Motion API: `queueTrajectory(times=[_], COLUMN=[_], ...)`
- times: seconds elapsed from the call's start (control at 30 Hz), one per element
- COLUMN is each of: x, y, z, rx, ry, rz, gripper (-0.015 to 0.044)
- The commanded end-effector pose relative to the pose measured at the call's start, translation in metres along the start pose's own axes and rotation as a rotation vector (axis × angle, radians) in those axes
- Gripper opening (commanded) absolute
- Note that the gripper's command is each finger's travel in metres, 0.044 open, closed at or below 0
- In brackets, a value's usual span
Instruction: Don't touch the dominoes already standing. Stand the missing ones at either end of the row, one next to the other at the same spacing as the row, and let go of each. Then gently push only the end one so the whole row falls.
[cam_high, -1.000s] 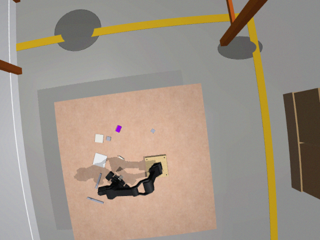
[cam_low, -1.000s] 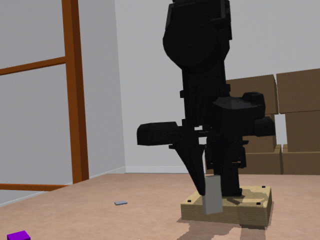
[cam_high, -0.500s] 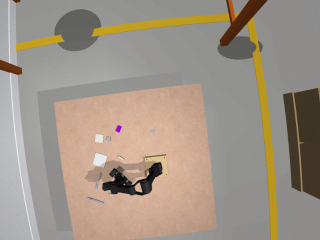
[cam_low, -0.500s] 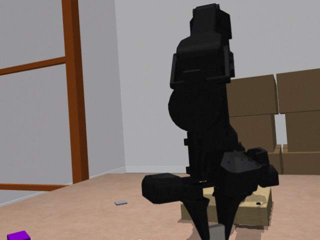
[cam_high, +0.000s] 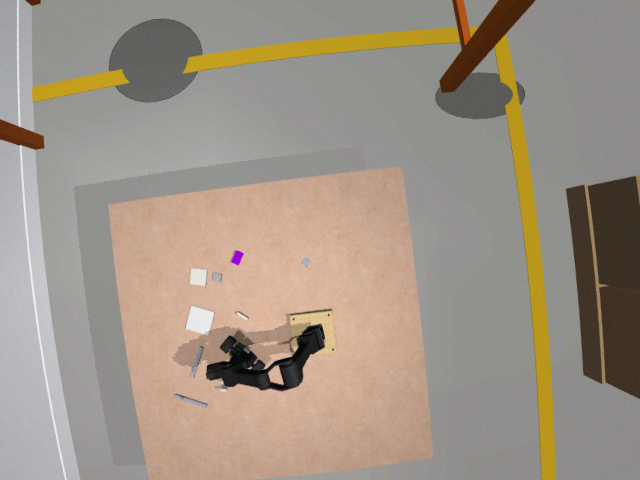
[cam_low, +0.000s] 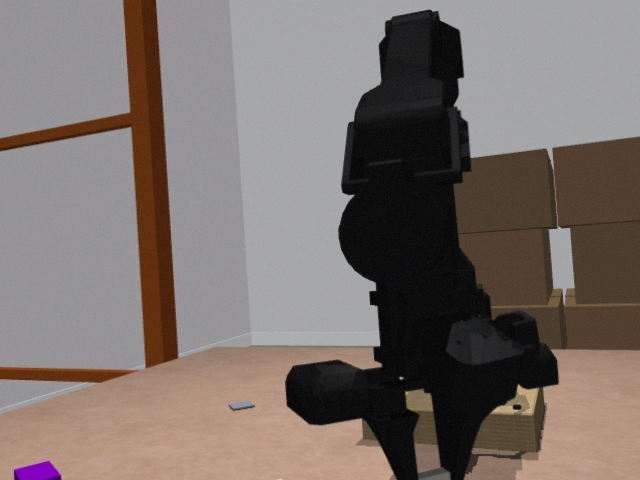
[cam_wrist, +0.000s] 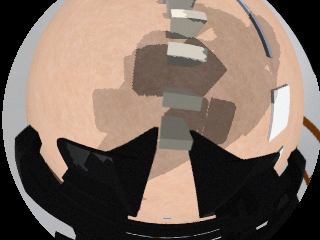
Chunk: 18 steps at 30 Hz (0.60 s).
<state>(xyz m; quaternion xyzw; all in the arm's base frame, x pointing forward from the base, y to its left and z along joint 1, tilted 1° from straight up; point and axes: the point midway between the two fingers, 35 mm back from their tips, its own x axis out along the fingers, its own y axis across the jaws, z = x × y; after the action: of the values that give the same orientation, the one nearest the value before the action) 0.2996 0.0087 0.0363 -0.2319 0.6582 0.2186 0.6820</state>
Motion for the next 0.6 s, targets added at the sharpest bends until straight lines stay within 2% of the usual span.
queueTrajectory(times=[0.0,0.3,0.43,0.57], x=[0.001,0.001,-0.007,-0.063], y=[-0.001,-0.001,-0.002,-0.005], z=[-0.001,-0.001,0.001,0.007], rx=[0.000,0.000,0.000,0.000], ry=[0.006,0.006,0.005,0.002], rz=[-0.003,-0.003,-0.002,-0.002], gripper=[0.0212,0.0440,0.0440,0.0440])
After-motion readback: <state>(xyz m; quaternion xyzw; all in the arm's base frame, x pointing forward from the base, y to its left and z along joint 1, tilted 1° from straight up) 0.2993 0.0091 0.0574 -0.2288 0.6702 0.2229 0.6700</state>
